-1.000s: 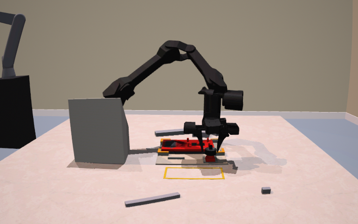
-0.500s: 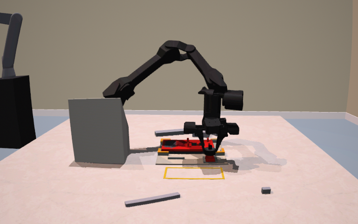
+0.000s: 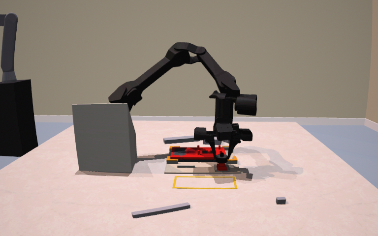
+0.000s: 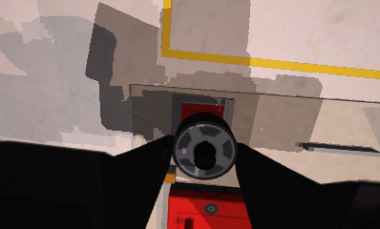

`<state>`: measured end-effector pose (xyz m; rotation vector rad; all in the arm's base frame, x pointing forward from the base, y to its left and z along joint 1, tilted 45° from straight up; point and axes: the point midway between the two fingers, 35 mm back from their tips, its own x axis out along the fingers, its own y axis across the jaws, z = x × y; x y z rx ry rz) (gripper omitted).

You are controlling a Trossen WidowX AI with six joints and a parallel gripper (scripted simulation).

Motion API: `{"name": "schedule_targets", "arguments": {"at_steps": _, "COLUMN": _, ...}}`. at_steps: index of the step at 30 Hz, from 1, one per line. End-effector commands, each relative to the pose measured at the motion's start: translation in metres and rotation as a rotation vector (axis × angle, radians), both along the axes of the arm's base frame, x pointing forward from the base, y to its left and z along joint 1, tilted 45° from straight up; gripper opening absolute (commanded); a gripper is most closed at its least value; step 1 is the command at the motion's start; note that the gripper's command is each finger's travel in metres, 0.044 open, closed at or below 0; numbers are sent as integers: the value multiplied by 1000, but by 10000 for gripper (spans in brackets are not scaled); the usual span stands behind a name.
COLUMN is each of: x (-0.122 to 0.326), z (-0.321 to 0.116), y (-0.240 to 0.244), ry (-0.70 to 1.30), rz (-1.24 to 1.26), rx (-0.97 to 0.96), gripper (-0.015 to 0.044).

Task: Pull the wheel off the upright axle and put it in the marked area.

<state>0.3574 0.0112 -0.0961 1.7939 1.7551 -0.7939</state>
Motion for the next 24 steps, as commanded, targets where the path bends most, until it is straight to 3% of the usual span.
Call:
{"name": "schedule_targets", "arguments": {"at_steps": 1, "x": 0, "z": 2, "y": -4, "ry": -2, "rz": -3, "rx": -2, "gripper": 0}}
{"name": "schedule_targets", "arguments": {"at_steps": 24, "x": 0, "z": 7, "y": -9, "ry": -4, "rz": -6, "rx": -2, "gripper": 0}}
